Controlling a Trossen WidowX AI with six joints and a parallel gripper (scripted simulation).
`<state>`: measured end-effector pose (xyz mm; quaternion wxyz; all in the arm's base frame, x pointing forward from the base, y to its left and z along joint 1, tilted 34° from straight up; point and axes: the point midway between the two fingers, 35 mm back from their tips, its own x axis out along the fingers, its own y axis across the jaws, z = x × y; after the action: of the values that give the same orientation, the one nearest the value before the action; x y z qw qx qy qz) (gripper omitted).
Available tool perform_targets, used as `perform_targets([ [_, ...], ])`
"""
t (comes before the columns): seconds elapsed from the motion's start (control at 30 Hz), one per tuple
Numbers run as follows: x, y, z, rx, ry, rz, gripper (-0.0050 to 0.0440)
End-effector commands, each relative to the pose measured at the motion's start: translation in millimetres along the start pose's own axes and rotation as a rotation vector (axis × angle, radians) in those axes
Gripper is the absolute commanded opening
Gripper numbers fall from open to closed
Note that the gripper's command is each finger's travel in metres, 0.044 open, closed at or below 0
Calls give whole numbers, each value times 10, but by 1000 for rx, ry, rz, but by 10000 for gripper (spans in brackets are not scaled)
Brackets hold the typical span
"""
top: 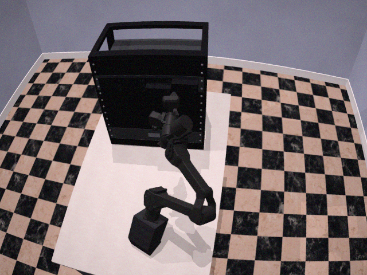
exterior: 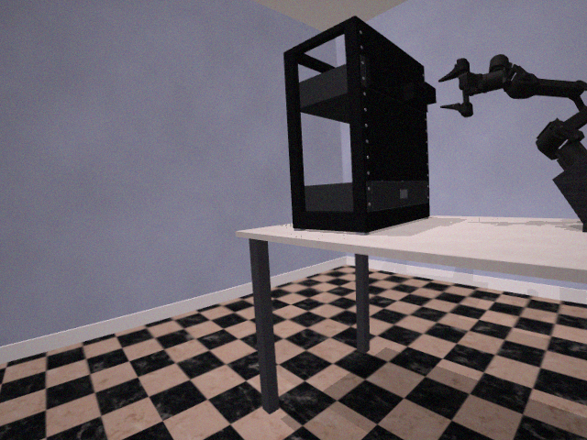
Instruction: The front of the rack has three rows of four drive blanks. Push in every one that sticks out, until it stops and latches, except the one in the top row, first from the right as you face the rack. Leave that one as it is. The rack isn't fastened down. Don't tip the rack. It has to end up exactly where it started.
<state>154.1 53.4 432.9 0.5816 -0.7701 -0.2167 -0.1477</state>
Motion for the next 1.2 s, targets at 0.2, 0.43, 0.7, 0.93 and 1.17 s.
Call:
perform_targets([
  [0.2,5,-95,-150,12,3,-18,440],
  [0.43,7,-114,-208,12,3,-18,440],
  [0.7,8,-128,-249,12,3,-18,440],
  [0.93,9,-141,-290,12,3,-18,440],
  [1.17,10,-150,-317,13,4,-19,440],
])
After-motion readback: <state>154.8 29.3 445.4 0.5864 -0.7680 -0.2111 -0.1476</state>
